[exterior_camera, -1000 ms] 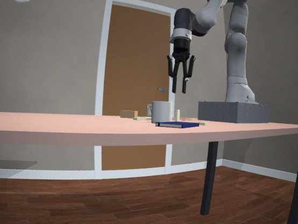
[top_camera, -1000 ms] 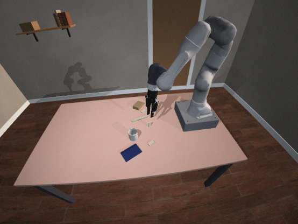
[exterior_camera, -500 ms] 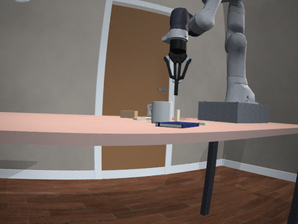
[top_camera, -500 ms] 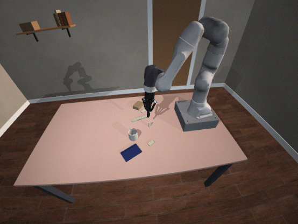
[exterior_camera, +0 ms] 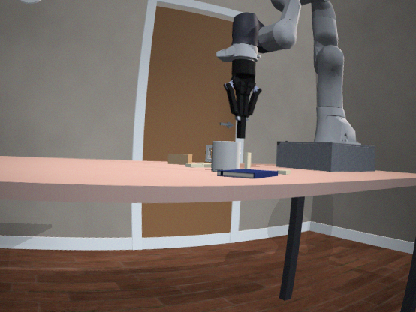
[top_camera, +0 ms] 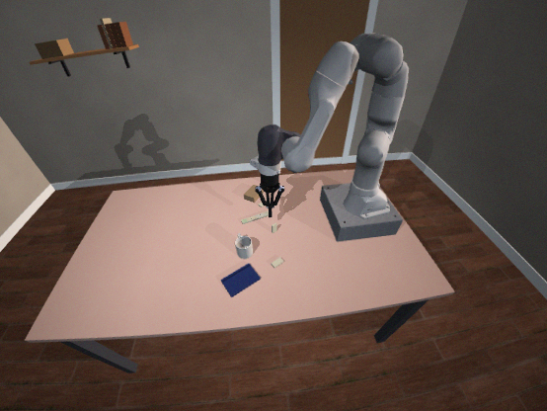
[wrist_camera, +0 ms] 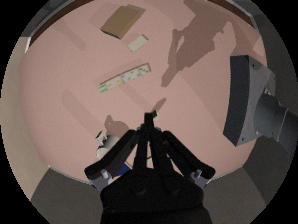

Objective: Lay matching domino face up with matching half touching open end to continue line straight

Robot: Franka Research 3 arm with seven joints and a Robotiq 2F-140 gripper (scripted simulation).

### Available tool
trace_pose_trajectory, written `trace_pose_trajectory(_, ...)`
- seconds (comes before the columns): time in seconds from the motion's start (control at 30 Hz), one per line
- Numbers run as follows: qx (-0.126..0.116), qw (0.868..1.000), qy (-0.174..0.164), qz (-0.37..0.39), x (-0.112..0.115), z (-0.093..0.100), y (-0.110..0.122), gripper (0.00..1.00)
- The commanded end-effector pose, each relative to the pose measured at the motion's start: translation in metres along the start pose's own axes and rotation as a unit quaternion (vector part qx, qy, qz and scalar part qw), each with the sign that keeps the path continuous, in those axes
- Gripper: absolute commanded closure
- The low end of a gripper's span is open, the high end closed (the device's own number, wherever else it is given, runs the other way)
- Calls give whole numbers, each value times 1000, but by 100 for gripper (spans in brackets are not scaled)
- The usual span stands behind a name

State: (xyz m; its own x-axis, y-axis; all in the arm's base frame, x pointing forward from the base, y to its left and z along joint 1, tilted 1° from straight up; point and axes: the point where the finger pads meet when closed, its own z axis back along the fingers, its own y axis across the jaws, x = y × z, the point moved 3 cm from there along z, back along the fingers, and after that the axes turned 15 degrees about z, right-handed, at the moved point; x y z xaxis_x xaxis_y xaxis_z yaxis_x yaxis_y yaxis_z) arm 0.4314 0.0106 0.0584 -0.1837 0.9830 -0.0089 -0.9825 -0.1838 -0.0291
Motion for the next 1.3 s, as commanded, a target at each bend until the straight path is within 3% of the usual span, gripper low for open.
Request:
trace_pose_trajectory(0.0, 0, 994, -3, 105, -4, -5, -1, 90)
trace_pose_trajectory(0.03, 5, 988, -3, 152, -4, -9, -1, 90)
trace_pose_trajectory(0.37, 8, 945, -7, 326, -4, -45, -1, 90)
trace_pose_trajectory(0.8, 8, 945, -7, 326, -2, -48, 0, 90)
trace_pose_trajectory(1.27, 8, 945, -7, 326, 16, -47, 8, 90)
